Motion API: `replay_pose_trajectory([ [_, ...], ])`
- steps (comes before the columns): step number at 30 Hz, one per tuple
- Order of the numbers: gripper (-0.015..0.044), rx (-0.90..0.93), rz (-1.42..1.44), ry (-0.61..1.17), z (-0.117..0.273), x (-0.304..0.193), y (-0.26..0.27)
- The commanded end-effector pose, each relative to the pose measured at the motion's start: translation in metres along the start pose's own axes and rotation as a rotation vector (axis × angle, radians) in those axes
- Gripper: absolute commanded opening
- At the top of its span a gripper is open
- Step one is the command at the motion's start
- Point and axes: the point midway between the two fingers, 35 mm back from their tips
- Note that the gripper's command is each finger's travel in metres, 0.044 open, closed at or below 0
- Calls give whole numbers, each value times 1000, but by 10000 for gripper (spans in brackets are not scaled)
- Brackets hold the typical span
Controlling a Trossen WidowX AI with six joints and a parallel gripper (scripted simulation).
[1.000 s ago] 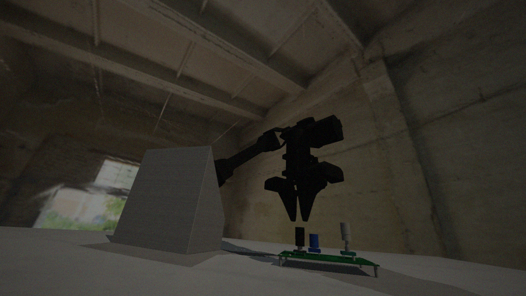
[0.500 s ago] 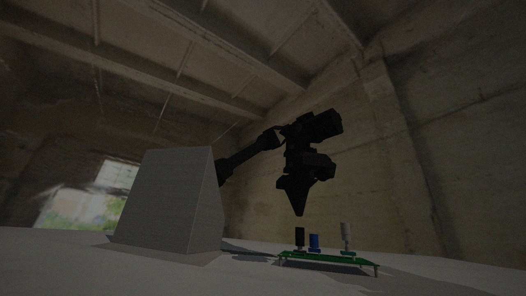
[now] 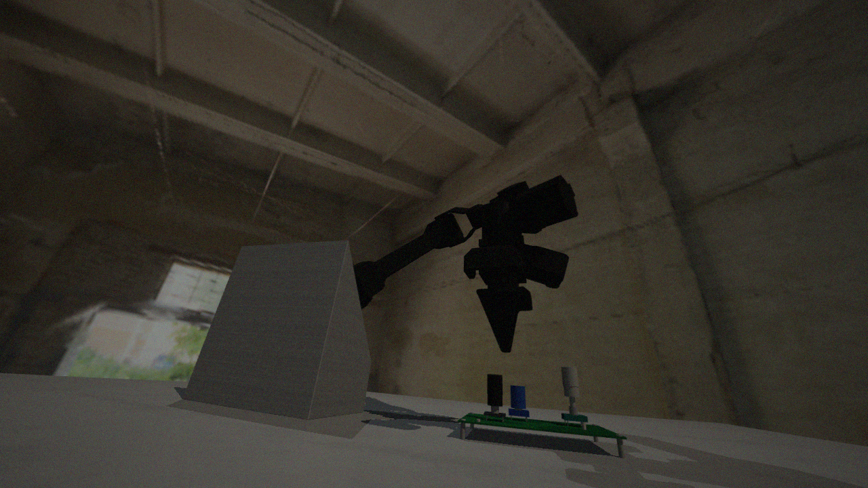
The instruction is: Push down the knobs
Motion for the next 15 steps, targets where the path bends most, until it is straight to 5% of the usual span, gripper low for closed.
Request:
replay_pose_trajectory([
  [1,0,3,-144,5,0,3,1],
  [15,0,2,-628,7,6,15,9],
])
Point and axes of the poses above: the point midway between the two fingers, 35 mm back from their tips, its own z axis back along the fingers, its own y axis across the jaws, x = y × z, and after that the axes turned 11 degrees about -z, right-handed
